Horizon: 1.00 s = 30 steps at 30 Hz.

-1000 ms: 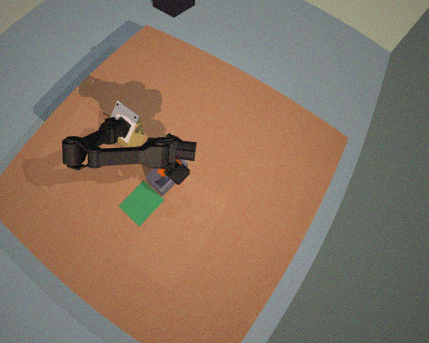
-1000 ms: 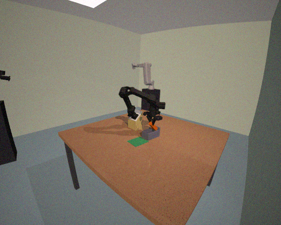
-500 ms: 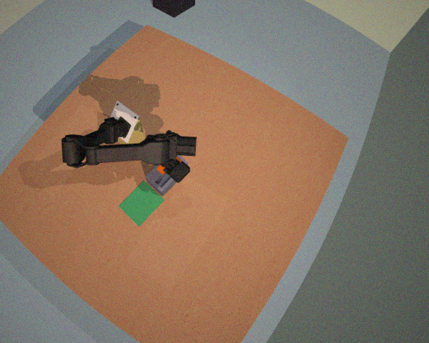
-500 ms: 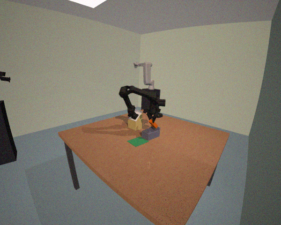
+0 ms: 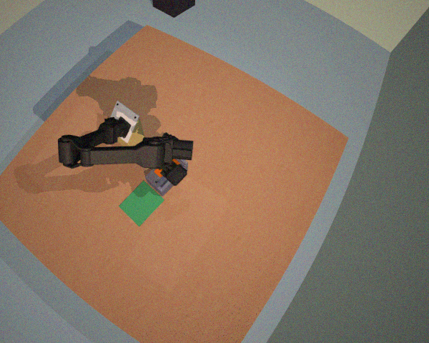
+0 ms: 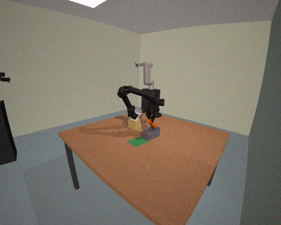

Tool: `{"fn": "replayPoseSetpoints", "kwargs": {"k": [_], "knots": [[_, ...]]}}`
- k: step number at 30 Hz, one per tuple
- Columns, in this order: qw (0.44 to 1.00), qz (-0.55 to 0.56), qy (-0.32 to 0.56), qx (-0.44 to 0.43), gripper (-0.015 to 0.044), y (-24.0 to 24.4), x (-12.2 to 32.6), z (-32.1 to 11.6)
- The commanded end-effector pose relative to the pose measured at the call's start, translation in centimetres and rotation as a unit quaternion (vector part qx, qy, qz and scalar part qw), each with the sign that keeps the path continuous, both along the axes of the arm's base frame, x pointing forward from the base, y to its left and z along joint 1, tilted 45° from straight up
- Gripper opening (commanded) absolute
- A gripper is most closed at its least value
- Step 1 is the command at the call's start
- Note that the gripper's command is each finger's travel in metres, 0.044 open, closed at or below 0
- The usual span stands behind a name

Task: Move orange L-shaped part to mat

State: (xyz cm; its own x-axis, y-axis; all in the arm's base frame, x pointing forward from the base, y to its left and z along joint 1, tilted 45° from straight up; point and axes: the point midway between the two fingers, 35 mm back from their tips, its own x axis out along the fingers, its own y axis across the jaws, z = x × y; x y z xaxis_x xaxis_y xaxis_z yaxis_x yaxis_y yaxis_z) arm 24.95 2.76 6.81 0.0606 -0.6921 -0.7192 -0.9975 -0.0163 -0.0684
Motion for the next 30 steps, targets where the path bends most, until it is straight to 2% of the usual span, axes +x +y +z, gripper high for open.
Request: {"fn": "replayPoseSetpoints", "kwargs": {"k": [1,30], "knots": [[1.0,0.0,0.002,-0.002,0.0,-1.4,-0.3,1.1],[1.0,0.0,0.002,-0.005,0.0,-11.0,-1.9,10.2]]}}
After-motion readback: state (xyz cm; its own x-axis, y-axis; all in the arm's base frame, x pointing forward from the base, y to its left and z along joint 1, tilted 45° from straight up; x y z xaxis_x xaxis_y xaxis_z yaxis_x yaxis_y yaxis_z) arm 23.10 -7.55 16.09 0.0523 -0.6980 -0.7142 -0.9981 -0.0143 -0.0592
